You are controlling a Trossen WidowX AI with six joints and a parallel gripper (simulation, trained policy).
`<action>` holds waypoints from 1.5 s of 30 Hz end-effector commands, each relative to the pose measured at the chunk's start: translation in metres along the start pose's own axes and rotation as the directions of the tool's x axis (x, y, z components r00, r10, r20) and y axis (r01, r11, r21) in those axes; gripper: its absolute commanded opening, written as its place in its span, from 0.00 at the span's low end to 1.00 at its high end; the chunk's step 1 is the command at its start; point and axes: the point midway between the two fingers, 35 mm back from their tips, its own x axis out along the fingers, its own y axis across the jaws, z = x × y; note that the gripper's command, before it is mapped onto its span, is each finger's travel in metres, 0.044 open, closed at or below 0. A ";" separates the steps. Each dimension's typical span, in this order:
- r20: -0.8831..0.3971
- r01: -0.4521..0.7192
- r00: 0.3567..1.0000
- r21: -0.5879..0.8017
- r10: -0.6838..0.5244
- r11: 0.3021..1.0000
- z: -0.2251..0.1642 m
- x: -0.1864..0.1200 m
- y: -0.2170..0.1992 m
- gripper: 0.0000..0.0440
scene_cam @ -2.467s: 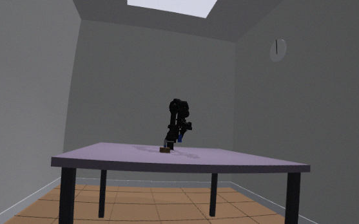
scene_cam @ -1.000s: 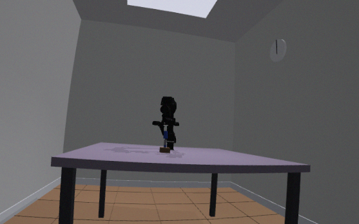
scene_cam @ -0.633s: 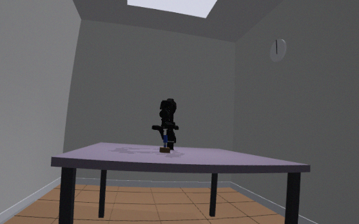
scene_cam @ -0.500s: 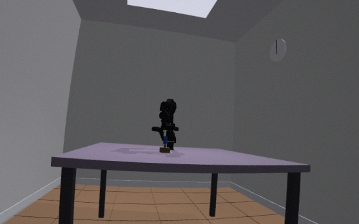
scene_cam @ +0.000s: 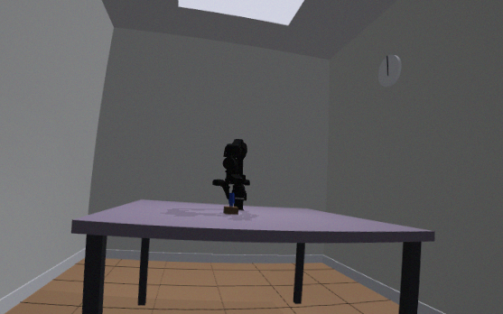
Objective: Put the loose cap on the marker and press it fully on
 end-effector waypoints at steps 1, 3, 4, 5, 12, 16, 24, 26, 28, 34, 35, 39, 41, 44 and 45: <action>-0.054 -0.032 0.998 -0.013 0.031 0.999 -0.008 0.017 0.004 0.23; -0.054 -0.032 0.998 -0.013 0.031 0.999 -0.008 0.017 0.004 0.24; -0.054 -0.031 0.998 -0.014 0.030 0.999 -0.008 0.017 0.003 0.24; -0.054 -0.031 0.998 -0.016 0.030 0.999 -0.008 0.017 0.003 0.24; -0.054 -0.029 0.998 -0.019 0.028 0.999 -0.008 0.018 0.003 0.27; -0.055 -0.028 0.998 -0.022 0.027 0.999 -0.008 0.019 0.002 0.28; -0.055 -0.027 0.998 -0.026 0.025 0.999 -0.008 0.020 0.002 0.31; -0.055 -0.027 0.998 -0.027 0.025 0.999 -0.008 0.020 0.002 0.31; -0.056 -0.026 0.998 -0.028 0.025 0.999 -0.009 0.020 0.002 0.32; -0.055 -0.023 0.998 -0.036 0.021 0.999 -0.009 0.022 0.001 0.34; -0.050 -0.017 0.999 -0.042 0.015 0.999 -0.008 0.022 0.000 0.34; -0.055 -0.036 0.998 -0.049 0.034 0.998 -0.013 0.020 0.006 0.45; -0.052 -0.039 0.998 -0.051 0.036 0.998 -0.015 0.017 0.008 0.55; -0.046 -0.038 0.998 -0.055 0.035 0.998 -0.017 0.015 0.010 0.73; -0.043 -0.037 0.999 -0.056 0.034 0.998 -0.018 0.015 0.010 0.79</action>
